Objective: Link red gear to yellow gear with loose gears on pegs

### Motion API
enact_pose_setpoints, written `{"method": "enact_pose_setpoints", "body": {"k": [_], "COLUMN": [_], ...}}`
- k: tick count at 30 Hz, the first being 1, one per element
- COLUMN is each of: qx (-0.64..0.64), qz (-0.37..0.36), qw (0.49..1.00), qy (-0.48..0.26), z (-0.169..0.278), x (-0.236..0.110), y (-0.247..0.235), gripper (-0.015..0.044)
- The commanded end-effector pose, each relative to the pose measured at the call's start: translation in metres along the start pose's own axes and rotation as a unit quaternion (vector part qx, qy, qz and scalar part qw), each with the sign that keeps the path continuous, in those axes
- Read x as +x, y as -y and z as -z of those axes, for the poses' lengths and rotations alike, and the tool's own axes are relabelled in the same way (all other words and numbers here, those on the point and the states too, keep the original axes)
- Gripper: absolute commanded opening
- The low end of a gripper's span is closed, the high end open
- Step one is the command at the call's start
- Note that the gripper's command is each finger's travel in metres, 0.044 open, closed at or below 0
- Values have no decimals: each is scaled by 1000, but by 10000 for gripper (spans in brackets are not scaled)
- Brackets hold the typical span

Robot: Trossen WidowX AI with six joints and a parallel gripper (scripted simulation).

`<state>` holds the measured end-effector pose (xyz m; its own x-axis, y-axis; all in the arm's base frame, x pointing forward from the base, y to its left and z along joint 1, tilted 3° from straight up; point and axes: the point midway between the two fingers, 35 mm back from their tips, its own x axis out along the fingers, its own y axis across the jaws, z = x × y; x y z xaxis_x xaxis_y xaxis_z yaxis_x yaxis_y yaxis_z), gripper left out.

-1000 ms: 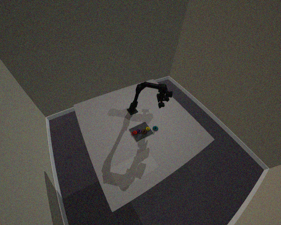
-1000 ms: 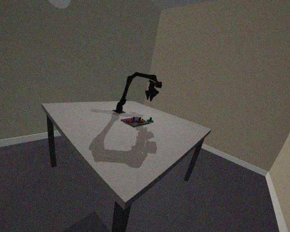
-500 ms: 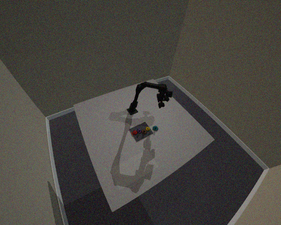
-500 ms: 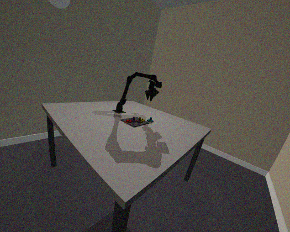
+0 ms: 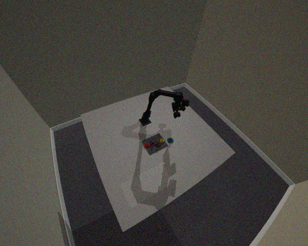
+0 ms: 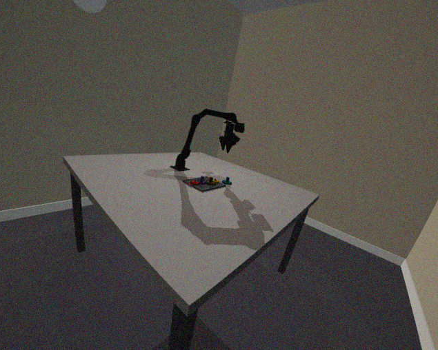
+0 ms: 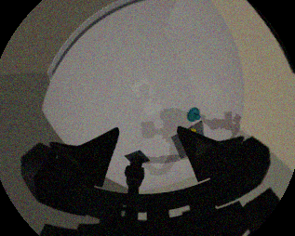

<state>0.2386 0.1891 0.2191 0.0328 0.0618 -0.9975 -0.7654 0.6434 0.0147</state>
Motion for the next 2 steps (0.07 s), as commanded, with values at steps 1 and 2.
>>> {"method": "enact_pose_setpoints", "body": {"k": [1,2], "qx": [3,3], "qz": [0,0], "qw": [1000,1000], "qy": [-1,-1], "z": [0,0], "x": [0,0], "y": [0,0], "gripper": [440,440]}}
